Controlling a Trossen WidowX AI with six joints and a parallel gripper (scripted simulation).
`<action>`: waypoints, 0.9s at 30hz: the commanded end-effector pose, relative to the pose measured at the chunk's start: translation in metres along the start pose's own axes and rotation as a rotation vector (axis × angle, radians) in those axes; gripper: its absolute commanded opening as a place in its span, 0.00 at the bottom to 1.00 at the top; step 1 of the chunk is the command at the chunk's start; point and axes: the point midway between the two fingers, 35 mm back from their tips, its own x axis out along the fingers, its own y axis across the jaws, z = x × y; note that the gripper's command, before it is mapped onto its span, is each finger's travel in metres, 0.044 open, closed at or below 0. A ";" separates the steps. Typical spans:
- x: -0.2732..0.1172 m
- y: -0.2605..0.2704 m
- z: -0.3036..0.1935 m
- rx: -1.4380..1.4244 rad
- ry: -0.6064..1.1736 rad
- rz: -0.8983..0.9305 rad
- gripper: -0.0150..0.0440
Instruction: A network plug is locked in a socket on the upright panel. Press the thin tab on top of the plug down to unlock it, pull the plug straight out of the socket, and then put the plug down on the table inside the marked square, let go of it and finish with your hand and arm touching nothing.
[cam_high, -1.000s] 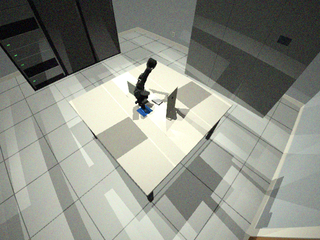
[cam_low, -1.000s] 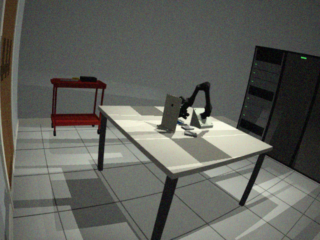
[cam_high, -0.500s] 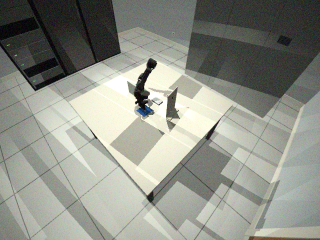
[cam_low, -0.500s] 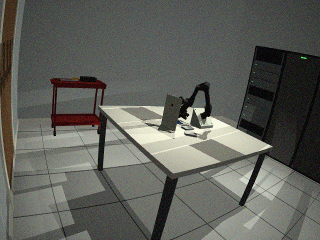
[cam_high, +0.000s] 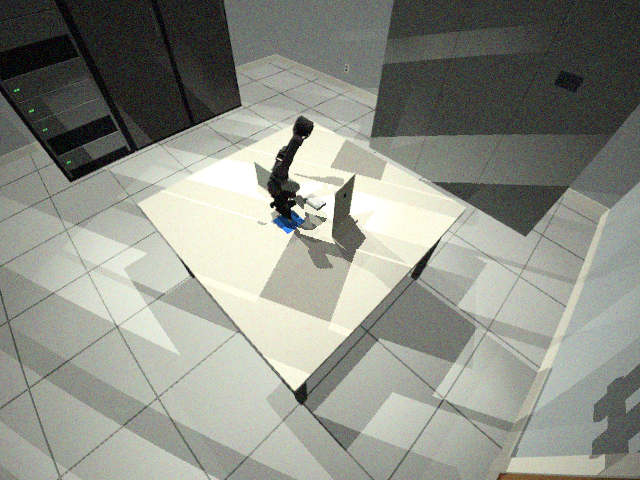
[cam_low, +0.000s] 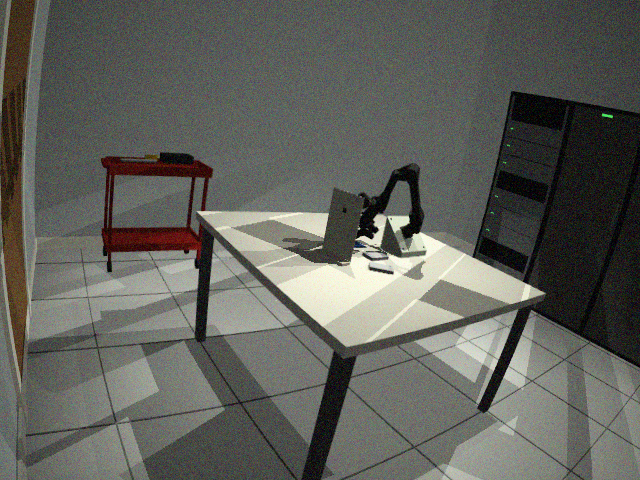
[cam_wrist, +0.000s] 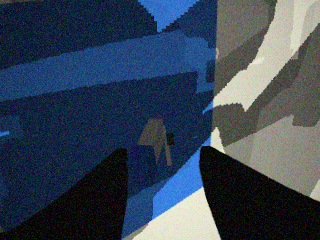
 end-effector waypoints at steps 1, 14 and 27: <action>-0.004 -0.001 0.000 -0.004 0.001 -0.001 0.52; -0.019 -0.001 0.000 -0.001 0.001 0.001 0.52; -0.032 -0.004 -0.001 0.000 0.000 0.001 0.52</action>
